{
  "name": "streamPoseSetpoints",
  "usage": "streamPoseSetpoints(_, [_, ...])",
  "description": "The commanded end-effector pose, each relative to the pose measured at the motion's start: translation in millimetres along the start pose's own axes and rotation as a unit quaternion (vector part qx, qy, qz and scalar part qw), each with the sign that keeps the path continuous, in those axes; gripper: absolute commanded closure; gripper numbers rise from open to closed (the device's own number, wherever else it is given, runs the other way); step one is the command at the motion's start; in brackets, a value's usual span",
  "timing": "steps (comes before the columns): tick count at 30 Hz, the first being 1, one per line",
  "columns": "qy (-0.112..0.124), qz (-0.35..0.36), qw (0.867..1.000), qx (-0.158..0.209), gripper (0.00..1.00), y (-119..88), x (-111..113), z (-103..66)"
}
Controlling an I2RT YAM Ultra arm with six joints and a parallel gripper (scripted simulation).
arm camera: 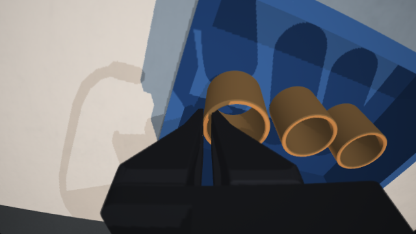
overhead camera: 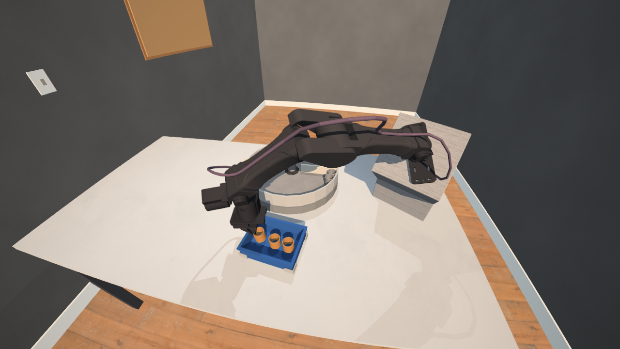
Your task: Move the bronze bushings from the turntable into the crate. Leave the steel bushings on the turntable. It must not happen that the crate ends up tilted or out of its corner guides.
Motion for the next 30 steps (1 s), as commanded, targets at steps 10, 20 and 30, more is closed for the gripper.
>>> streamPoseSetpoints(10, [0.007,0.011,1.000,-0.010,1.00,7.1,-0.4,2.5])
streamPoseSetpoints(20, [0.013,0.006,1.000,-0.007,1.00,2.0,3.7,-2.2])
streamPoseSetpoints(30, [0.013,0.006,1.000,-0.007,1.00,2.0,3.7,-2.2])
Point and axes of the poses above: the point where the finger pads meet when closed, its own z axis out along the fingers, its own x axis across the jaws, y = z × x, the point moved 9 cm from there along -z, back along the fingers, and after that the axes turned 12 degrees about z, right-handed, at the moved point
